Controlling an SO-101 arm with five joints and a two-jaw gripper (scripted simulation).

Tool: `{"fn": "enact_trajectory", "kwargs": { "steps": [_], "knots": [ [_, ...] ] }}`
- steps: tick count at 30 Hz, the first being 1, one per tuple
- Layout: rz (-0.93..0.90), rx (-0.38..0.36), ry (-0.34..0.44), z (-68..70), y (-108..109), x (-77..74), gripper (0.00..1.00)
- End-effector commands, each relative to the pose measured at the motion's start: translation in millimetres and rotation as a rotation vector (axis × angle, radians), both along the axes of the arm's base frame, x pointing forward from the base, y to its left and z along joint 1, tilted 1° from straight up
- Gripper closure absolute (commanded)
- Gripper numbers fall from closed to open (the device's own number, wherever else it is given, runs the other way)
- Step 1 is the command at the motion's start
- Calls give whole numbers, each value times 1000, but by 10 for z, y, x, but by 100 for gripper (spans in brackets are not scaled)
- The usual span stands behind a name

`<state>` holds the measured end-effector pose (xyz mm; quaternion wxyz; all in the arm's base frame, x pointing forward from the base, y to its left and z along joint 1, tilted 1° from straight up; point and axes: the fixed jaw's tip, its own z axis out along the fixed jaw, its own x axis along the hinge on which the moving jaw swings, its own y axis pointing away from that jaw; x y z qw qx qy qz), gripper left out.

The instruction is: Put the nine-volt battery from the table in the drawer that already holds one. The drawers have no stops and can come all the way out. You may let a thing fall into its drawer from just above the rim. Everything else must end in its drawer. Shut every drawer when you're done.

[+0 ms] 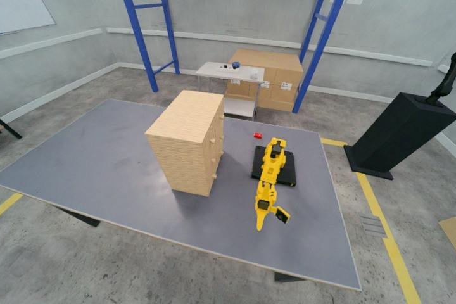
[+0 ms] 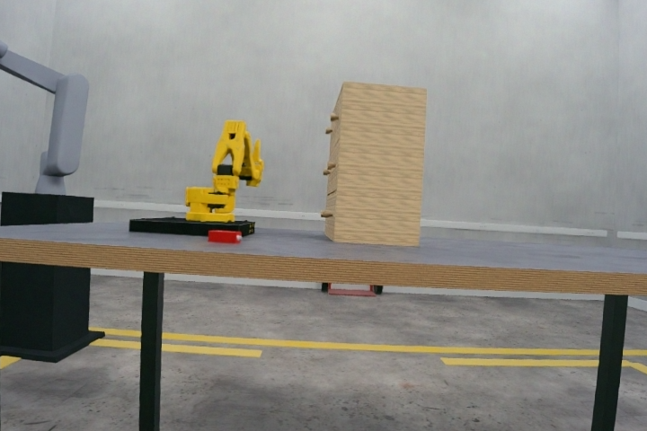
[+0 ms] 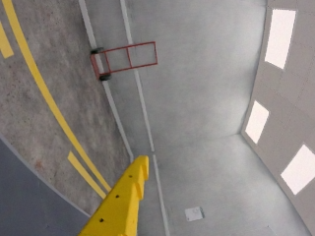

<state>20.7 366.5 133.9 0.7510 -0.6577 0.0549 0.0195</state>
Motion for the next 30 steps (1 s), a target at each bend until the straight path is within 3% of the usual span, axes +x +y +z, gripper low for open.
{"fn": "enact_trajectory", "kwargs": {
  "steps": [1, 24, 25, 30],
  "knots": [
    [0, 6, 1, 20, -3, 0, 0],
    [0, 6, 1, 20, -3, 0, 0],
    [-15, -9, 21, 24, -12, 61, 50],
    [-93, -78, 125, 37, -82, 360, 50]
  ]
}}
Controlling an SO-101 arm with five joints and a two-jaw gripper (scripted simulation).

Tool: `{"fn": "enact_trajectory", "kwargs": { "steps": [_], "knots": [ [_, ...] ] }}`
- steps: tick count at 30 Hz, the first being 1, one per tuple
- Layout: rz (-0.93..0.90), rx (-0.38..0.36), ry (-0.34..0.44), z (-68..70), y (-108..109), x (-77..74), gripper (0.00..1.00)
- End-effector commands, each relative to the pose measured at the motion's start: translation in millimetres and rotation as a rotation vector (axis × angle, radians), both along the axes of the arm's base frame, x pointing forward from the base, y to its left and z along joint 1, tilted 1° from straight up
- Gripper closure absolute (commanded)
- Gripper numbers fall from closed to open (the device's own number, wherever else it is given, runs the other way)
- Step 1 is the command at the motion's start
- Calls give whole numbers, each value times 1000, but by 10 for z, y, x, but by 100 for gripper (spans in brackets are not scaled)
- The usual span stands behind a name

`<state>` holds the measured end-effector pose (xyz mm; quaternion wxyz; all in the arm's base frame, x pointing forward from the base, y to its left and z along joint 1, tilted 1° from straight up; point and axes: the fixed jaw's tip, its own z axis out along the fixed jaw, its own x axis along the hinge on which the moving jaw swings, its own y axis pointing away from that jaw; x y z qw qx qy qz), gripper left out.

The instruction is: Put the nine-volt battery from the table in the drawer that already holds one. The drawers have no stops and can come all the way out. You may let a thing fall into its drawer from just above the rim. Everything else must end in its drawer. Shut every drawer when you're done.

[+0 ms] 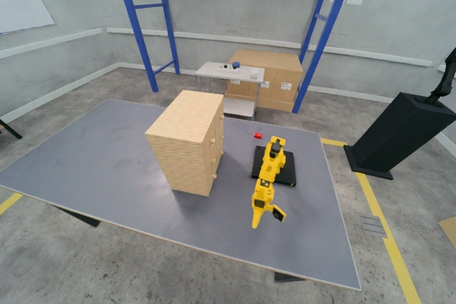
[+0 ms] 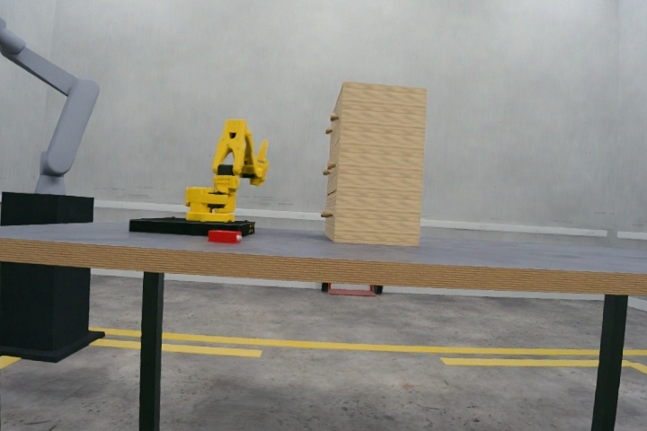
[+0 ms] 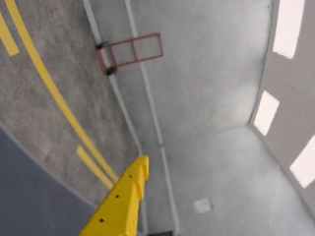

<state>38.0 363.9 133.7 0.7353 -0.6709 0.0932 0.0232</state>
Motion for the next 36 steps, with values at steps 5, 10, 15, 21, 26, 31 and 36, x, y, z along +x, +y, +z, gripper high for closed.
{"fn": "enact_trajectory", "kwargs": {
  "steps": [5, 10, 15, 21, 26, 31, 36],
  "knots": [
    [-137, -96, 171, 47, -171, 471, 50],
    [-210, -137, 263, 50, -294, 683, 50],
    [-287, -171, 358, 48, -441, 877, 50],
    [-410, -209, 505, 40, -701, 1130, 50],
    [-518, -229, 632, 26, -947, 1301, 50],
    [-584, -236, 709, 15, -1105, 1384, 50],
    [-699, -237, 840, -8, -1379, 1490, 50]
  ]
}}
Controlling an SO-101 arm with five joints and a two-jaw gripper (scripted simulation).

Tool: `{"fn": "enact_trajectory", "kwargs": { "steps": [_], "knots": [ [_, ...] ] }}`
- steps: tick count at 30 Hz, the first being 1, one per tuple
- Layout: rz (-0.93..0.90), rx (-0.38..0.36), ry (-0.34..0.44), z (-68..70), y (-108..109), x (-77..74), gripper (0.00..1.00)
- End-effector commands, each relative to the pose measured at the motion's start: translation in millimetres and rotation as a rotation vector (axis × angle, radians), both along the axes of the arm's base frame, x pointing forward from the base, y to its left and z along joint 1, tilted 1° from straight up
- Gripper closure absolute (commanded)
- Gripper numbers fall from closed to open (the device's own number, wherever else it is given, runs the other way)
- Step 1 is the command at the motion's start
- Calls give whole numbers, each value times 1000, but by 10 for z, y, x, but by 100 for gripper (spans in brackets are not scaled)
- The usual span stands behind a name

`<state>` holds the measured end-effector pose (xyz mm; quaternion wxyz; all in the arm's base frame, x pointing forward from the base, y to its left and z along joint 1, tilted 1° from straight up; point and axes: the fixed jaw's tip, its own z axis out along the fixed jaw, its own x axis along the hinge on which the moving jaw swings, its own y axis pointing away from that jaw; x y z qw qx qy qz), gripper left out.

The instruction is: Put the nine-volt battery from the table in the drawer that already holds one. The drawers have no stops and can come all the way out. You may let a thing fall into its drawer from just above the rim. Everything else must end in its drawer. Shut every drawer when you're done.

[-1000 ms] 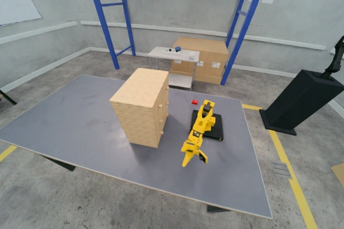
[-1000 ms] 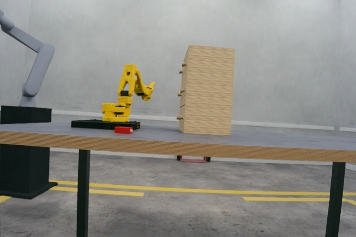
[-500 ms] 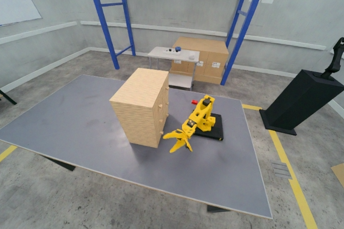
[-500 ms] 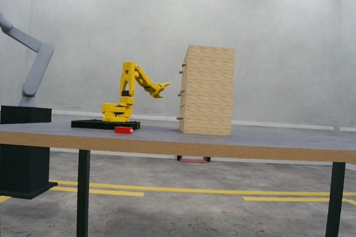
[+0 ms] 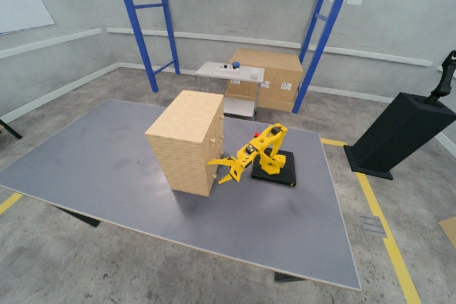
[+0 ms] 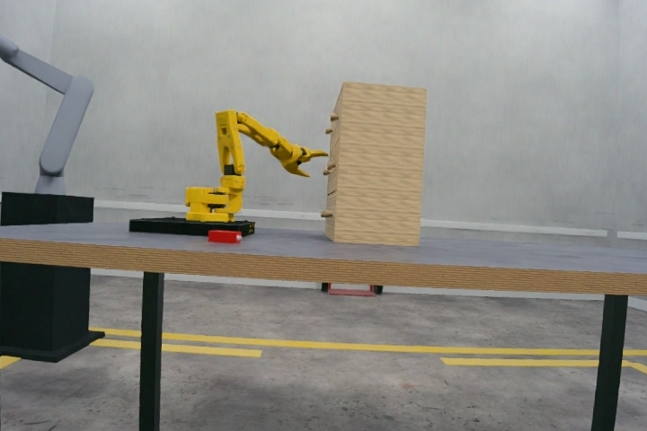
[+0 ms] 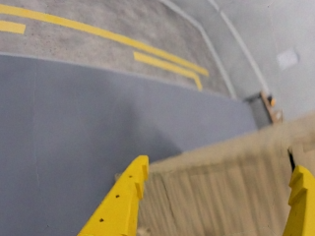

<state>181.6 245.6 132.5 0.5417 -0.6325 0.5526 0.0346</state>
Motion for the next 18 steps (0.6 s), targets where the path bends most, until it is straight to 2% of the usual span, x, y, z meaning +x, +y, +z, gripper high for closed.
{"fn": "enact_trajectory", "kwargs": {
  "steps": [1, 7, 9, 18],
  "knots": [
    [-106, -12, 96, -2, -252, 71, 50],
    [-267, -12, 235, -38, -593, 131, 50],
    [-267, -12, 235, -38, -593, 131, 50],
    [-524, 10, 437, -106, -1096, 108, 50]
  ]
}}
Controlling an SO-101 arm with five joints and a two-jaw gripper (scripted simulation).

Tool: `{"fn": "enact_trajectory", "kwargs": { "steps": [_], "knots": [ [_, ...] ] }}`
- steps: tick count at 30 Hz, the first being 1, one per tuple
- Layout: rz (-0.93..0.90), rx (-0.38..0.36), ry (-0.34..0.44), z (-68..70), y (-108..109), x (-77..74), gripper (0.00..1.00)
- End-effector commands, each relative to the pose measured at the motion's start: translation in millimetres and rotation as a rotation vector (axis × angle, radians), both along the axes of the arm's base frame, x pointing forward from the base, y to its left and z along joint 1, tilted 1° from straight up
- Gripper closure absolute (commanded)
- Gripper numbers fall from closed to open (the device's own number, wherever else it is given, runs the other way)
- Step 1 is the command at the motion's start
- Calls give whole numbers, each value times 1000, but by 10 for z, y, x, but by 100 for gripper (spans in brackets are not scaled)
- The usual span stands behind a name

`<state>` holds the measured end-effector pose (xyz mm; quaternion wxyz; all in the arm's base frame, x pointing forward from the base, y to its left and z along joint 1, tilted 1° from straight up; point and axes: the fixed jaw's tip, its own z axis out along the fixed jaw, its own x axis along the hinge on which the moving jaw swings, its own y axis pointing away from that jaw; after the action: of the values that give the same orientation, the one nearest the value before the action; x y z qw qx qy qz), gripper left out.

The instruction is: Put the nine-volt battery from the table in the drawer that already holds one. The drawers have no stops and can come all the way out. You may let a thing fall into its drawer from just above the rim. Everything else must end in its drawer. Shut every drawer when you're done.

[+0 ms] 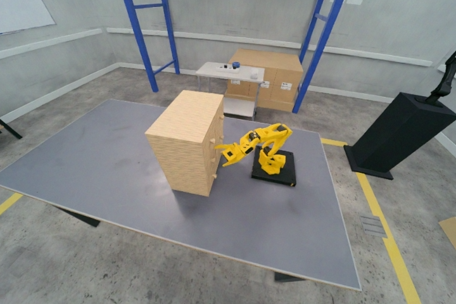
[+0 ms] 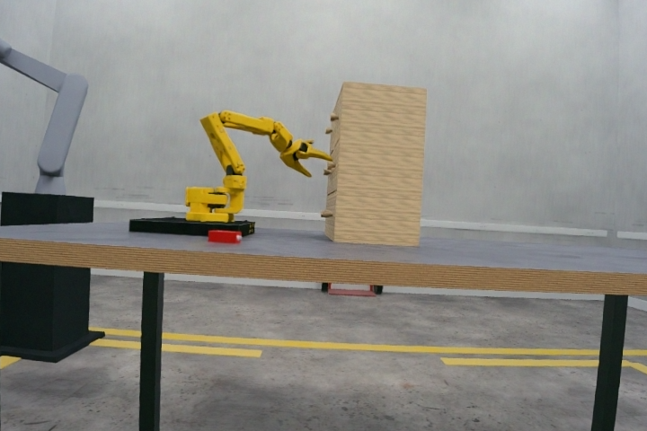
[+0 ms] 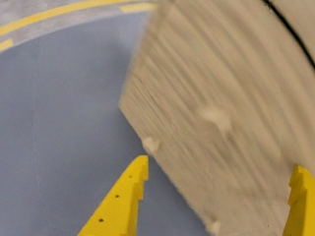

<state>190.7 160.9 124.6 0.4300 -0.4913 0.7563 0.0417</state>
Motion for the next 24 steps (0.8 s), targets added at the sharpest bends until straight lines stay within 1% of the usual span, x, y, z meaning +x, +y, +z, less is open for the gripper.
{"fn": "enact_trajectory", "kwargs": {
  "steps": [1, 6, 8, 9, 15, 22, 24],
  "knots": [
    [-150, -1, 91, -35, -303, 7, 50],
    [-303, 16, 196, -80, -564, -69, 50],
    [-303, 16, 196, -80, -564, -69, 50],
    [-334, 20, 217, -90, -613, -88, 50],
    [-525, 48, 337, -150, -893, -232, 50],
    [-755, 88, 470, -226, -1170, -451, 50],
    [-760, 89, 473, -228, -1175, -457, 50]
  ]
}}
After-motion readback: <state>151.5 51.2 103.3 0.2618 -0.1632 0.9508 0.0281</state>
